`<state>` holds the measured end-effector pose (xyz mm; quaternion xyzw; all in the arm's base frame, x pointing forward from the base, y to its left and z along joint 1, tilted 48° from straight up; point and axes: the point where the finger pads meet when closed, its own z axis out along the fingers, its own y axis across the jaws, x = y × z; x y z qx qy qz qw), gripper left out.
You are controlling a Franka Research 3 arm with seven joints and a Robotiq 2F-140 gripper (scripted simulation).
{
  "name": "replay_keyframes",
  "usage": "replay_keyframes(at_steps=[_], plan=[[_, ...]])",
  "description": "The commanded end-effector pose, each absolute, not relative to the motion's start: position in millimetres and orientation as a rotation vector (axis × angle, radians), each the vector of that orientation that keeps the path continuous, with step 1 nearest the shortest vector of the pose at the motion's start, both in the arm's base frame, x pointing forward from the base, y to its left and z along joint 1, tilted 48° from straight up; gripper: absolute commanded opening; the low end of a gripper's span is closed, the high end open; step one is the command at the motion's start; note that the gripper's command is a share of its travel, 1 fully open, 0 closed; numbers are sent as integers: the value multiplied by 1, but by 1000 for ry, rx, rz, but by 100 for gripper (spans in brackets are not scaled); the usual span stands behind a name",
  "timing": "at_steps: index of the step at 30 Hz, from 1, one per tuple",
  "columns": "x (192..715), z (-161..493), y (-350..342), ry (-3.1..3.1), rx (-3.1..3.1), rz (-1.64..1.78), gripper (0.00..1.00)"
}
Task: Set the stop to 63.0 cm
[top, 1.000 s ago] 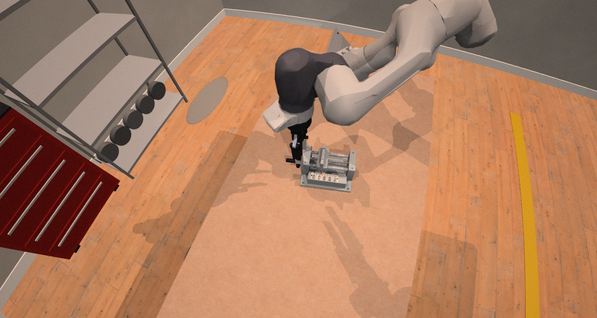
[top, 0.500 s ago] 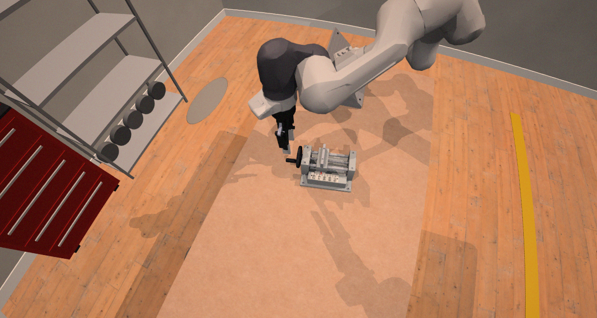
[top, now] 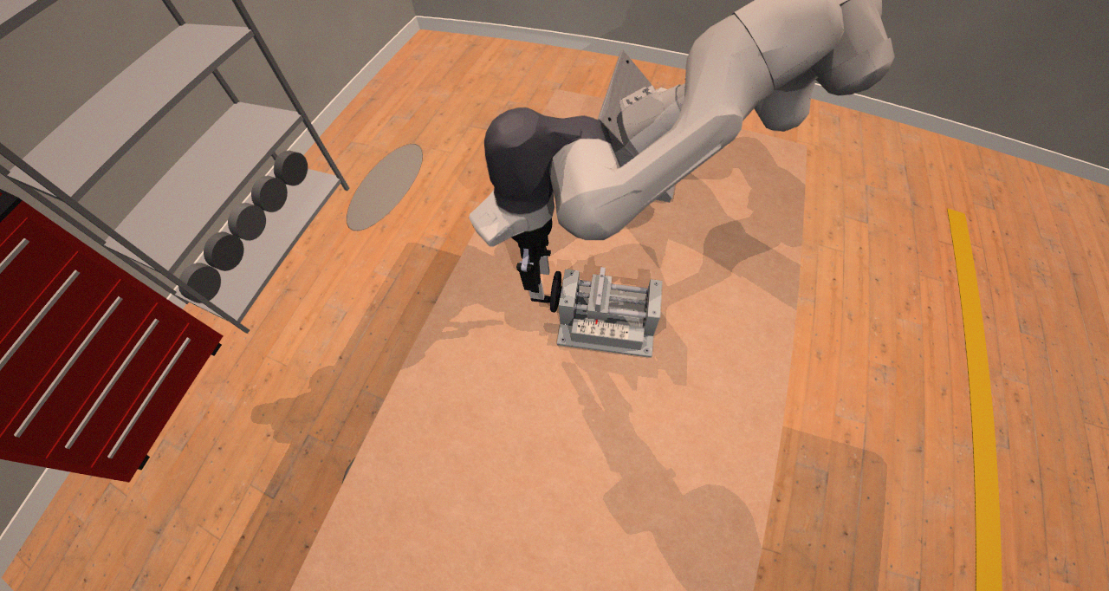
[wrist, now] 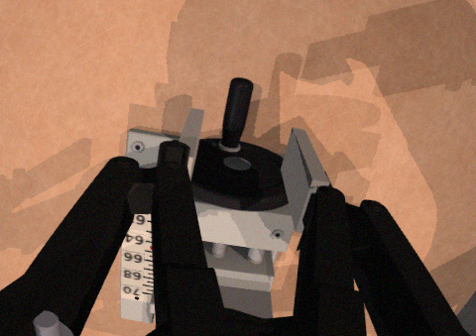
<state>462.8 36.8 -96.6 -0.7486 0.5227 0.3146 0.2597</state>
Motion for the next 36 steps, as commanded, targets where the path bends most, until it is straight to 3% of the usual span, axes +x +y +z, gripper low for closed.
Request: replay_keyframes(at_steps=[1,36], plan=[[467,-98,34,1410,-2034,826,33],[455,-143,81,1410,-2034,826,33]])
